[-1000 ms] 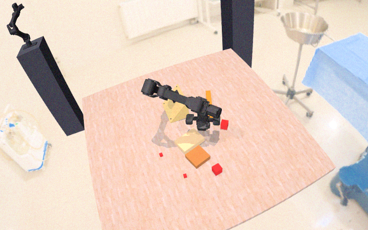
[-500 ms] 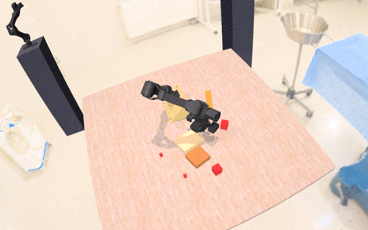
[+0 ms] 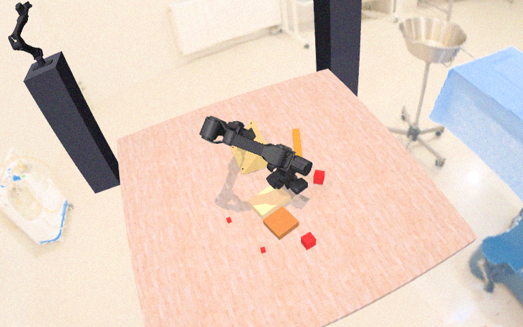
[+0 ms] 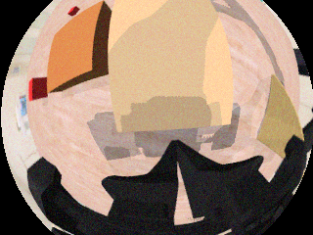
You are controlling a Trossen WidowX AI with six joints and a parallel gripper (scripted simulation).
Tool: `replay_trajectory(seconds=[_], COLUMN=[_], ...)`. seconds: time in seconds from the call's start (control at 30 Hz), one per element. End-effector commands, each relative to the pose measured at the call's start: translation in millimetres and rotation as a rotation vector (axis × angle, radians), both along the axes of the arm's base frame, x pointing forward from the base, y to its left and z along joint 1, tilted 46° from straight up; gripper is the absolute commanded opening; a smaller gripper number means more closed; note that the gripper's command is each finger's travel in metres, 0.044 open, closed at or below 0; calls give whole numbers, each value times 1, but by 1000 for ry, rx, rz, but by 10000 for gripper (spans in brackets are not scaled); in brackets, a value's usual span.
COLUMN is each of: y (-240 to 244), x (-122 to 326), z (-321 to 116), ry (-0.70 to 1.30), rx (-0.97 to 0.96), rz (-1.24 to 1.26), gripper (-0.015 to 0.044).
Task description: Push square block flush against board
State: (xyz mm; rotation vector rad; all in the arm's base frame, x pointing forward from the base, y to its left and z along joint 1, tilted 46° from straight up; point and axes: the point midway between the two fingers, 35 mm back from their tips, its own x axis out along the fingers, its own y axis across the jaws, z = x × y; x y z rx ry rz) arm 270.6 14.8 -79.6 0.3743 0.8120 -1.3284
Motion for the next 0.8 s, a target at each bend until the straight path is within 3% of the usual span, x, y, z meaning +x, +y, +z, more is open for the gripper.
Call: replay_trajectory(seconds=[0.0, 0.77], y=[-2, -17], x=[2, 9], z=[2, 18], ry=[-9, -9], rx=[-4, -4], rz=[-2, -2], gripper=[0, 0])
